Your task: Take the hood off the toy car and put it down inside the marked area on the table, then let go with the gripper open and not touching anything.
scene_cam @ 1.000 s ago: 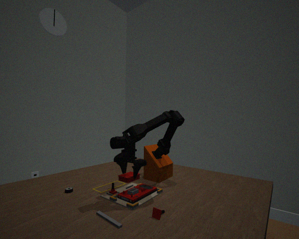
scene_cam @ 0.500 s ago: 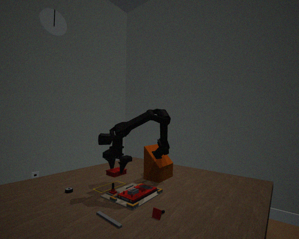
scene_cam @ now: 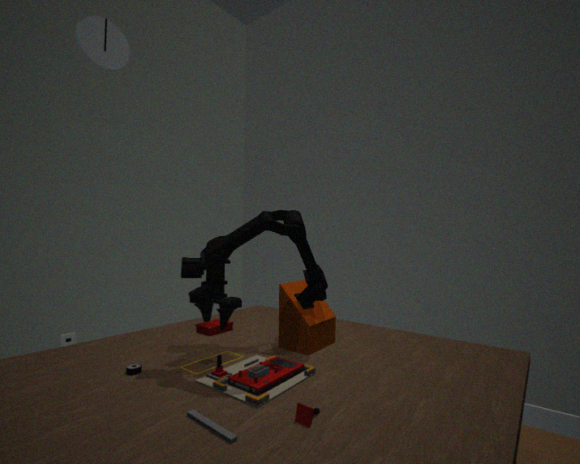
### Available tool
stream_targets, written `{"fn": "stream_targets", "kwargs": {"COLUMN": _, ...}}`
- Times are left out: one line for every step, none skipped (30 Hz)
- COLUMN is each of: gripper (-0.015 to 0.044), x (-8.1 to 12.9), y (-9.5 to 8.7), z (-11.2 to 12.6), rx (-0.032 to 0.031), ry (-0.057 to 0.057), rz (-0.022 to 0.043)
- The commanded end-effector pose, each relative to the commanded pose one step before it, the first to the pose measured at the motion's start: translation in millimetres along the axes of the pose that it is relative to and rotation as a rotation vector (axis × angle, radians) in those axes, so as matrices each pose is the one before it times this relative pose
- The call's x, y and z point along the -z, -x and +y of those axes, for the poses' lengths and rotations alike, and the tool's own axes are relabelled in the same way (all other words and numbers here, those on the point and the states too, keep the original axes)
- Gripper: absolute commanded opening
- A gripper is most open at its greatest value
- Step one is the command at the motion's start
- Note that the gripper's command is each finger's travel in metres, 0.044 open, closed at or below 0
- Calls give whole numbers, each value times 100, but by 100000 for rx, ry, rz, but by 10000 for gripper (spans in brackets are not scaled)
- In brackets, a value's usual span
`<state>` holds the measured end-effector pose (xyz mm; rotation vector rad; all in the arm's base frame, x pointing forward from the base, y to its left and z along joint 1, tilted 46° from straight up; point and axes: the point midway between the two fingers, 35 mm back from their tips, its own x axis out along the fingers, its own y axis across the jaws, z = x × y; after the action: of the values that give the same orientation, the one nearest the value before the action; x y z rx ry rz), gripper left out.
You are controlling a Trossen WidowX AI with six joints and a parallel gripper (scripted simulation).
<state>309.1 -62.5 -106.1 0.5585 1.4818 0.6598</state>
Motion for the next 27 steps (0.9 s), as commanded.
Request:
{"fn": "stream_targets", "kwargs": {"gripper": 0, "x": 134, "y": -63, "z": -544, "rx": 220, "ry": 1231, "rz": 416}}
{"fn": "stream_targets", "kwargs": {"gripper": 0, "x": -4, "y": -32, "z": -2, "rx": 2, "ry": -1, "rz": -1}}
{"fn": "stream_targets", "kwargs": {"gripper": 0, "x": -5, "y": -48, "z": -2, "rx": 3, "ry": -1, "rz": -1}}
{"fn": "stream_targets", "kwargs": {"gripper": 0, "x": -7, "y": -65, "z": -3, "rx": 4, "ry": -1, "rz": -2}}
{"fn": "stream_targets", "kwargs": {"gripper": 0, "x": -8, "y": -81, "z": -4, "rx": 5, "ry": -1, "rz": -2}}
{"fn": "stream_targets", "kwargs": {"gripper": 0, "x": -9, "y": -94, "z": -4, "rx": 6, "ry": -2, "rz": -3}}
{"fn": "stream_targets", "kwargs": {"gripper": 0, "x": -9, "y": -98, "z": -4, "rx": 6, "ry": -2, "rz": -3}}
{"fn": "stream_targets", "kwargs": {"gripper": 0, "x": -9, "y": -99, "z": -4, "rx": 5, "ry": -2, "rz": -3}}
{"fn": "stream_targets", "kwargs": {"gripper": 0, "x": -8, "y": -98, "z": -4, "rx": 5, "ry": -2, "rz": -3}}
{"fn": "stream_targets", "kwargs": {"gripper": 0, "x": -8, "y": -98, "z": -4, "rx": 5, "ry": -1, "rz": -3}}
{"fn": "stream_targets", "kwargs": {"gripper": 0, "x": -8, "y": -98, "z": -4, "rx": 4, "ry": -1, "rz": -2}}
{"fn": "stream_targets", "kwargs": {"gripper": 0, "x": -8, "y": -98, "z": -4, "rx": 4, "ry": -1, "rz": -2}}
{"fn": "stream_targets", "kwargs": {"gripper": 0, "x": -7, "y": -98, "z": -3, "rx": 4, "ry": -1, "rz": -2}}
{"fn": "stream_targets", "kwargs": {"gripper": 0, "x": -7, "y": -98, "z": -3, "rx": 3, "ry": -1, "rz": -2}}
{"fn": "stream_targets", "kwargs": {"gripper": 0, "x": -7, "y": -98, "z": -3, "rx": 3, "ry": -1, "rz": -2}}
{"fn": "stream_targets", "kwargs": {"gripper": 0, "x": -7, "y": -98, "z": -3, "rx": 3, "ry": -1, "rz": -2}}
{"fn": "stream_targets", "kwargs": {"gripper": 0, "x": -6, "y": -98, "z": -3, "rx": 3, "ry": -1, "rz": -2}}
{"fn": "stream_targets", "kwargs": {"gripper": 0, "x": -6, "y": -98, "z": -2, "rx": 2, "ry": -1, "rz": -2}}
{"fn": "stream_targets", "kwargs": {"gripper": 0, "x": -6, "y": -99, "z": -2, "rx": 2, "ry": -1, "rz": -2}}
{"fn": "stream_targets", "kwargs": {"gripper": 0, "x": -6, "y": -99, "z": -2, "rx": 2, "ry": -1, "rz": -2}}
{"fn": "stream_targets", "kwargs": {"gripper": 0, "x": -5, "y": -99, "z": -2, "rx": 1, "ry": -1, "rz": -2}}
{"fn": "stream_targets", "kwargs": {"gripper": 0, "x": -5, "y": -99, "z": -2, "rx": 1, "ry": -1, "rz": -2}}
{"fn": "stream_targets", "kwargs": {"gripper": 0, "x": -5, "y": -99, "z": -2, "rx": 1, "ry": -1, "rz": -2}}
{"fn": "stream_targets", "kwargs": {"gripper": 0, "x": -5, "y": -99, "z": -1, "rx": 0, "ry": -1, "rz": -2}}
{"fn": "stream_targets", "kwargs": {"gripper": 0, "x": -4, "y": -99, "z": -1, "rx": 0, "ry": -1, "rz": -2}}
{"fn": "stream_targets", "kwargs": {"gripper": 0, "x": -4, "y": -99, "z": -1, "rx": 0, "ry": -1, "rz": -2}}
{"fn": "stream_targets", "kwargs": {"gripper": 0, "x": -4, "y": -99, "z": -1, "rx": -1, "ry": -1, "rz": -2}}
